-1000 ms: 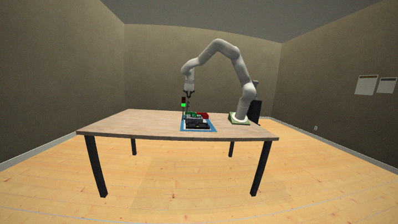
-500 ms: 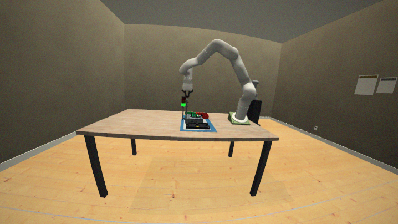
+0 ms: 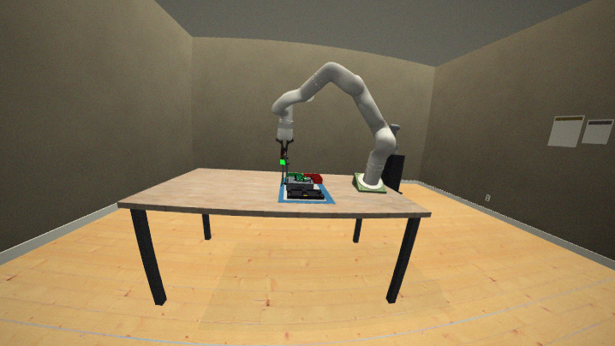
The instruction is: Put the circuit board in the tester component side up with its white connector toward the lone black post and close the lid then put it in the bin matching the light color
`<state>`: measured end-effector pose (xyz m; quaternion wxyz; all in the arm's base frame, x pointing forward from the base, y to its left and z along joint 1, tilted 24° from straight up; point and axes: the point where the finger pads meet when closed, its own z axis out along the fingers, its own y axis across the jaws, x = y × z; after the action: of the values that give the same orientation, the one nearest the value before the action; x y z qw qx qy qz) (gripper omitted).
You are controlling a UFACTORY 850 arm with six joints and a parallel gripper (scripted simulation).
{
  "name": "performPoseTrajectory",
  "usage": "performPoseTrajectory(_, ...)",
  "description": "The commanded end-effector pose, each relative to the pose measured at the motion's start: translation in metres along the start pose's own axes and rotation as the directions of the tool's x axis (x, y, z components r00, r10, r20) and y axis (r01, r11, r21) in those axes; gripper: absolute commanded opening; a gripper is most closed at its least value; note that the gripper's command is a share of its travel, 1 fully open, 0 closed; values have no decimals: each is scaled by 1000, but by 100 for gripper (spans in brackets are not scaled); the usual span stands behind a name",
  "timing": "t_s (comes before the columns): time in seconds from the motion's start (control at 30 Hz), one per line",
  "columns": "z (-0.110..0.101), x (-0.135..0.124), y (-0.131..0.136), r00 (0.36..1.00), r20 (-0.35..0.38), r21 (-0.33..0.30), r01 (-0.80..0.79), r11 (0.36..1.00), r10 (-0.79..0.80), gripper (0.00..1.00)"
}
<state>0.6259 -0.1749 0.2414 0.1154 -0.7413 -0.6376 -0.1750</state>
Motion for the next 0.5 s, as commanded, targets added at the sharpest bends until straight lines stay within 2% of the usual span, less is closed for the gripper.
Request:
performPoseTrajectory(0.0, -1, 0, 2, 1000, 1, -2, 0, 1000, 0, 0)
performPoseTrajectory(0.1, -1, 0, 2, 1000, 1, -2, 0, 1000, 0, 0)
performPoseTrajectory(0.13, -1, 0, 2, 1000, 1, -2, 0, 1000, 0, 52)
performPoseTrajectory(0.47, -1, 0, 2, 1000, 1, -2, 0, 1000, 0, 52)
